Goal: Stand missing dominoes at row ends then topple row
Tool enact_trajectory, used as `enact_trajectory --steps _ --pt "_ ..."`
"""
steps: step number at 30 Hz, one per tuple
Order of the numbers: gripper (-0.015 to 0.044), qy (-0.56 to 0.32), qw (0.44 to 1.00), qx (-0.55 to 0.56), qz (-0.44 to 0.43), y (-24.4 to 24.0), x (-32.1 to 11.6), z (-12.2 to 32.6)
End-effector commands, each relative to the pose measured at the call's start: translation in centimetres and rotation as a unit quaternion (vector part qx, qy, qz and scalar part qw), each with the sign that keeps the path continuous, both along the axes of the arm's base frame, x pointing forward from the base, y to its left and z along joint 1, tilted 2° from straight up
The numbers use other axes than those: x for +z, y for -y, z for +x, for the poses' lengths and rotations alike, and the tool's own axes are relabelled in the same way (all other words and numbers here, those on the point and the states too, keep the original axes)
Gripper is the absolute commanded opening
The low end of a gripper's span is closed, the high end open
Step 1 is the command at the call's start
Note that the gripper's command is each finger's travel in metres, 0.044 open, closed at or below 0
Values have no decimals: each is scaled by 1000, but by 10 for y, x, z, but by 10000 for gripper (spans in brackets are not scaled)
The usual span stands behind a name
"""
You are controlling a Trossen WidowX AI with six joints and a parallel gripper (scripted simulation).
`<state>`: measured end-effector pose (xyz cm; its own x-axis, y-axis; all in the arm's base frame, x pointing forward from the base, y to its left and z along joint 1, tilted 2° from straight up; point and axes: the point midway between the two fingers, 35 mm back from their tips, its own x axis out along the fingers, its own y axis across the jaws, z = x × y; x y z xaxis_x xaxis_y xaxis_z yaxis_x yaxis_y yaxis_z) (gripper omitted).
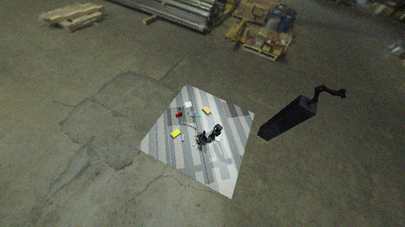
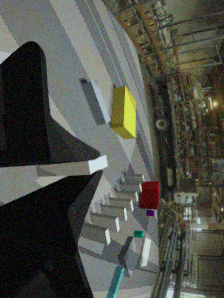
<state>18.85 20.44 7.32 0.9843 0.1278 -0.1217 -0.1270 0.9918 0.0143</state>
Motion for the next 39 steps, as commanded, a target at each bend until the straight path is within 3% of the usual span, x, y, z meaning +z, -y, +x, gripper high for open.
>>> enact_trajectory --steps 1,21,33,39 --pt "22 -3 1000 0 0 1 -10 0" --pt "22 -13 1000 -5 -8 8 -47 1" --pt "22 -13 1000 -5 -8 9 -48 1" --pt "180 -13 1000 -5 -8 9 -48 1"
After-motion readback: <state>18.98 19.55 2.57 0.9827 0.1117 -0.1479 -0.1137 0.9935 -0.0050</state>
